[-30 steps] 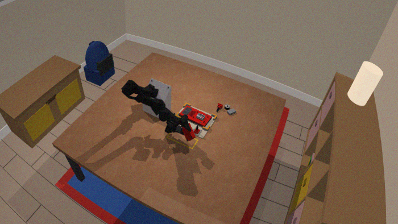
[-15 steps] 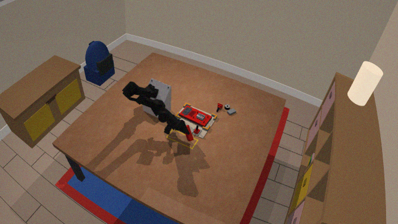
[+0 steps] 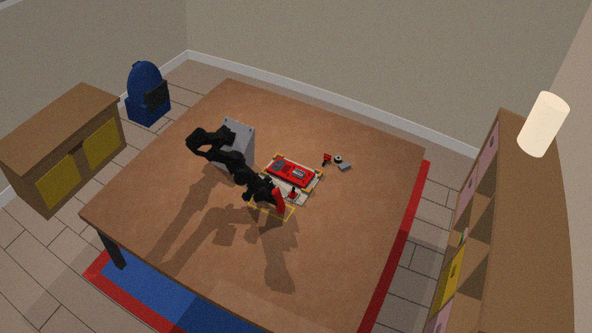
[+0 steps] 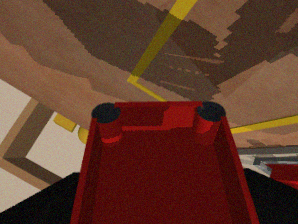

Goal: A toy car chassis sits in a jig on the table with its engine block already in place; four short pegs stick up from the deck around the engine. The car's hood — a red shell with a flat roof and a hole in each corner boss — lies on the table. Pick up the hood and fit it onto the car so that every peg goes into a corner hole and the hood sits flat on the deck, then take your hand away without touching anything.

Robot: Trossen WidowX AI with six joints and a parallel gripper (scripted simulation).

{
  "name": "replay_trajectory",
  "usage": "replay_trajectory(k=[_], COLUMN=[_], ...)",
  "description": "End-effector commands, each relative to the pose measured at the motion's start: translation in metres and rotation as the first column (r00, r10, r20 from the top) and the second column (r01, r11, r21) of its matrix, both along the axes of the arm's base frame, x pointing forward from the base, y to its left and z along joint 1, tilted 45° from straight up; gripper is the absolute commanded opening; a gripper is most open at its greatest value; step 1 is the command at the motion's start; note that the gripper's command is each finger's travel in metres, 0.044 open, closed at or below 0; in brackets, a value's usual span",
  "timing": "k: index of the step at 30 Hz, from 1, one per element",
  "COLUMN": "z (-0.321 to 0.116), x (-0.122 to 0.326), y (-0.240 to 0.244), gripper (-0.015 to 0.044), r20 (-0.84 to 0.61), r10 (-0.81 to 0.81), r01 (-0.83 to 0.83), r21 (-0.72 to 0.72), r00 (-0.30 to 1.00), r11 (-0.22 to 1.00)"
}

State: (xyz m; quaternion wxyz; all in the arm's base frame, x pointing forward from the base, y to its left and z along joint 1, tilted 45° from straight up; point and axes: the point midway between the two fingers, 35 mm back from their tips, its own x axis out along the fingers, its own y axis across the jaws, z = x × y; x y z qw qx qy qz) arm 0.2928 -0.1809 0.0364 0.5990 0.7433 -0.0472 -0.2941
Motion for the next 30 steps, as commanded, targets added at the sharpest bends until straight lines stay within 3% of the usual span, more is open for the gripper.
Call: replay_trajectory(k=[1, 3, 9, 25, 30], z=[-0.0055, -0.0079, -0.0046, -0.0048, -0.0042], x=[-0.0037, -0.0056, -0.0031, -0.0033, -0.0035], y=[-0.0044, -0.0066, -0.0043, -0.0050, -0.0048], gripper=[0.0000, 0.0000, 0.0000, 0.0420, 0.0440], r20=[0.059, 0.081, 0.050, 0.063, 0.064], r10=[-0.055, -0.082, -0.049, -0.058, -0.058], r01=[0.047, 0.067, 0.043, 0.049, 0.050], r21=[0.124, 0.177, 0.103, 0.125, 0.127], r00=[0.997, 0.993, 0.998, 0.996, 0.996], r11=[0.991, 0.982, 0.994, 0.991, 0.991])
